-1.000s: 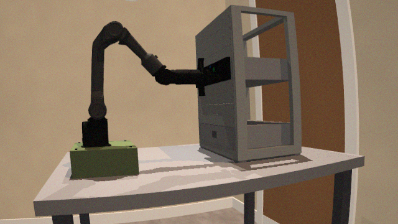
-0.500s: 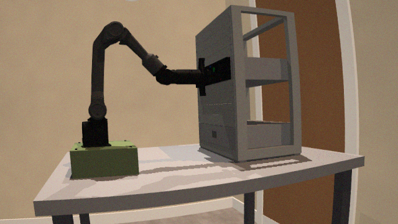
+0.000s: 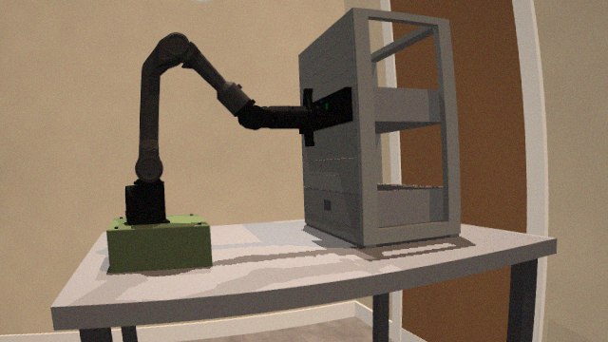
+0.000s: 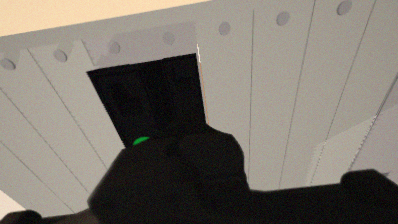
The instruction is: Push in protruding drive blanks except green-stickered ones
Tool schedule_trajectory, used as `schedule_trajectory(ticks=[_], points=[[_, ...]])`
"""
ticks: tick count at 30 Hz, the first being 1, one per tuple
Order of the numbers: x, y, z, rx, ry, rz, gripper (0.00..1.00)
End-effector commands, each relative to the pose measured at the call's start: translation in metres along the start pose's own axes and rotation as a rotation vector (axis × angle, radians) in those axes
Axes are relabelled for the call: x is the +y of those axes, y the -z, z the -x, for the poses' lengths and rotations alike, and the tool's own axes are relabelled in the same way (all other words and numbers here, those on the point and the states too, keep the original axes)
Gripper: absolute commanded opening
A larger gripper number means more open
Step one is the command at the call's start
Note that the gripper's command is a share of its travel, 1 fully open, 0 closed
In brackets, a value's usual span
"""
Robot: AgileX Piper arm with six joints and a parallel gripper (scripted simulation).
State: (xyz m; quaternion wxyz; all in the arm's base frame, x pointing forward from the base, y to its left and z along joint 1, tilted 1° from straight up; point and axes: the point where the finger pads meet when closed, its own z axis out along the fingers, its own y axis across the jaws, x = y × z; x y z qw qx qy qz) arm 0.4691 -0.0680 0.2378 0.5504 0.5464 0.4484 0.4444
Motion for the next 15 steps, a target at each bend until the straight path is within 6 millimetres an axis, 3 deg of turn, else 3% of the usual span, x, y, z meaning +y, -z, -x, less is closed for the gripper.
schedule_trajectory(ticks=[1,5,10,12,15], points=[[0.002,-0.001,0.0,-0.001,0.0,0.006,0.0],[0.002,0.015,0.0,-0.001,0.0,0.006,0.0],[0.002,0.056,0.0,-0.001,0.0,0.006,0.0],[0.002,0.056,0.0,-0.001,0.0,0.006,0.0],[0.001,0.082,0.0,-0.001,0.0,0.006,0.0]])
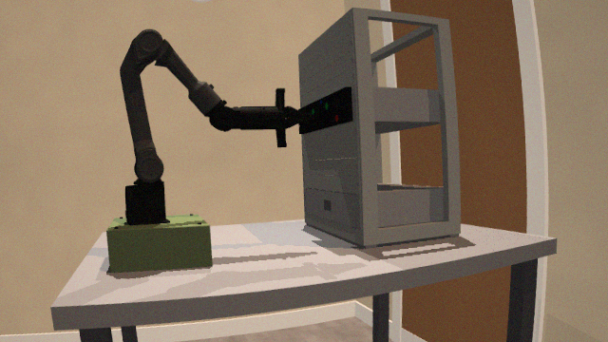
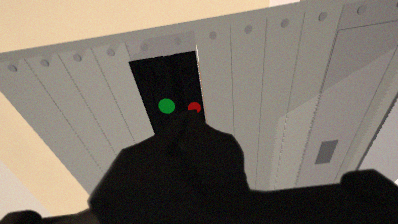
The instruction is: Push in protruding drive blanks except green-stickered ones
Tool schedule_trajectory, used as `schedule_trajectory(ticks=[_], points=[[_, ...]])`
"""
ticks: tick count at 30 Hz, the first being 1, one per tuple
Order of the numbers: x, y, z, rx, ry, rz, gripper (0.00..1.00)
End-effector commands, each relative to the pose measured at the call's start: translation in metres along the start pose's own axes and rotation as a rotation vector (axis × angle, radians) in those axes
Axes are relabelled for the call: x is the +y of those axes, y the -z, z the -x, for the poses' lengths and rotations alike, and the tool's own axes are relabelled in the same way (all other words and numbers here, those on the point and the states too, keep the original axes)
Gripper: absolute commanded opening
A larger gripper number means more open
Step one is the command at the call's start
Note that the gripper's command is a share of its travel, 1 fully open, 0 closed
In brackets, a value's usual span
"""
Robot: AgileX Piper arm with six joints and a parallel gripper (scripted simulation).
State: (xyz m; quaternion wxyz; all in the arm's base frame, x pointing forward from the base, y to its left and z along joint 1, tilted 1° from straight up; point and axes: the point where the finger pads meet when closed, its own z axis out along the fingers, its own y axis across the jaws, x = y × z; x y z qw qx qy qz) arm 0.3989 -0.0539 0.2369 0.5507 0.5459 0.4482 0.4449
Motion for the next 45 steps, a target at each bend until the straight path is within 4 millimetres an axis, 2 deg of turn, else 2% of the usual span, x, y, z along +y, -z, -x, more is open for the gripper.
schedule_trajectory(ticks=[1,4,7,45], points=[[0.002,0.017,0.0,-0.001,0.0,0.004,0.0],[0.002,0.031,0.0,-0.001,0.0,0.004,0.0],[0.002,0.035,0.0,-0.001,0.0,0.004,0.0],[0.002,0.036,0.0,-0.001,0.0,0.004,0.0]])
